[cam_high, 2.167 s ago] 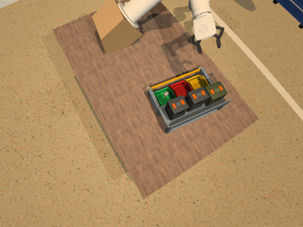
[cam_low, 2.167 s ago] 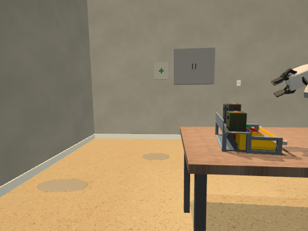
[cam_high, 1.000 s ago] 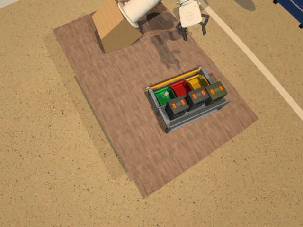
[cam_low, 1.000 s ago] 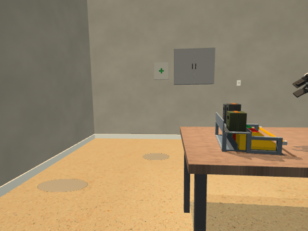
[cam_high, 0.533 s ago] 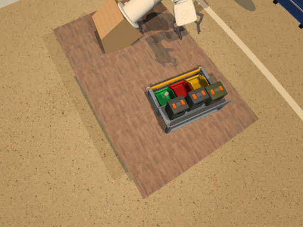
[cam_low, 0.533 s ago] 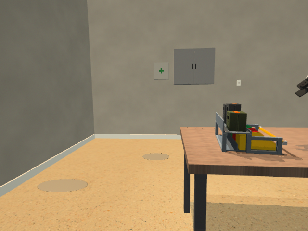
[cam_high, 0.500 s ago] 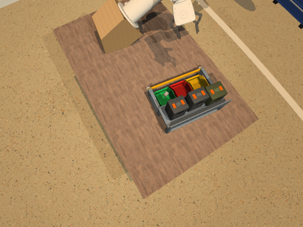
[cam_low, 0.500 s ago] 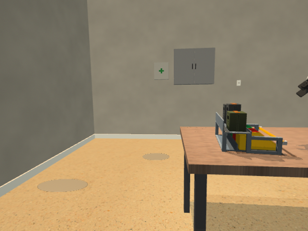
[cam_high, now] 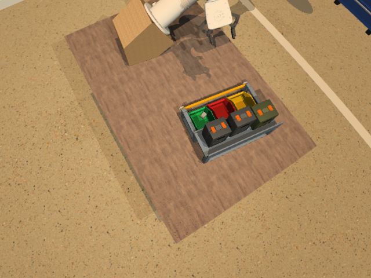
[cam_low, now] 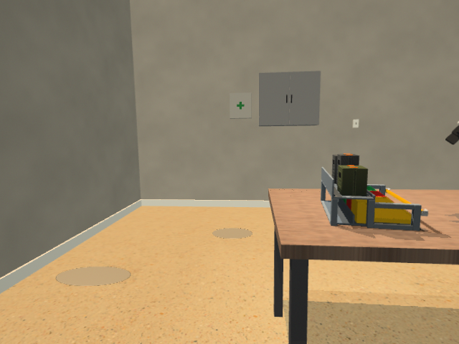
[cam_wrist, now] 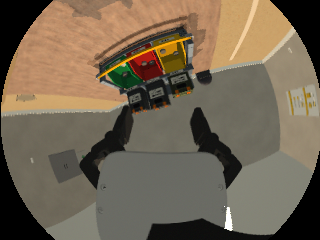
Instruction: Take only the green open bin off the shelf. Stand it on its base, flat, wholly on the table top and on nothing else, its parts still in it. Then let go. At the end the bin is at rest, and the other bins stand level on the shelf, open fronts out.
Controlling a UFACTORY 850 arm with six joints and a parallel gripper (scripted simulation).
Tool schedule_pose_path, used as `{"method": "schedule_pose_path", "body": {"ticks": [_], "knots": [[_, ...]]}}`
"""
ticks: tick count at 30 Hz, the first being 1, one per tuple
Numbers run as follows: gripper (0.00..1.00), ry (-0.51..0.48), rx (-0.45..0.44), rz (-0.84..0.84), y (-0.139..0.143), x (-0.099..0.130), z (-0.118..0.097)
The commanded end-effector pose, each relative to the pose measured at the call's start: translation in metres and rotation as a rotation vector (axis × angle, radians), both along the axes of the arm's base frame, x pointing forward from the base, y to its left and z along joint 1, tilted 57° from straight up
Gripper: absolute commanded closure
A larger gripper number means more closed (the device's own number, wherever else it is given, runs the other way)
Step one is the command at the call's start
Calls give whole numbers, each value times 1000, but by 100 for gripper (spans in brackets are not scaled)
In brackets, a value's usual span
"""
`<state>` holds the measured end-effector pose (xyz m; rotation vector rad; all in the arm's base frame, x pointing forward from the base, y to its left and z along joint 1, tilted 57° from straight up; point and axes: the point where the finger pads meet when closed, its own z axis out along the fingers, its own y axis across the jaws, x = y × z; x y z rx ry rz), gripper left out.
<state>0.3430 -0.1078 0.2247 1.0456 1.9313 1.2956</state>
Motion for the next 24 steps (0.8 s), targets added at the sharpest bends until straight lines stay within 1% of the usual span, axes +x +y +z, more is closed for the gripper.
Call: {"method": "schedule_pose_path", "body": {"ticks": [1,12,17,24], "knots": [[0,-24,-91,154,0,-27,-20],[0,-24,-91,154,0,-27,-20],[0,-54,-228,372,0,-67,-49],[0,-54,-228,372,0,-67,-49]]}}
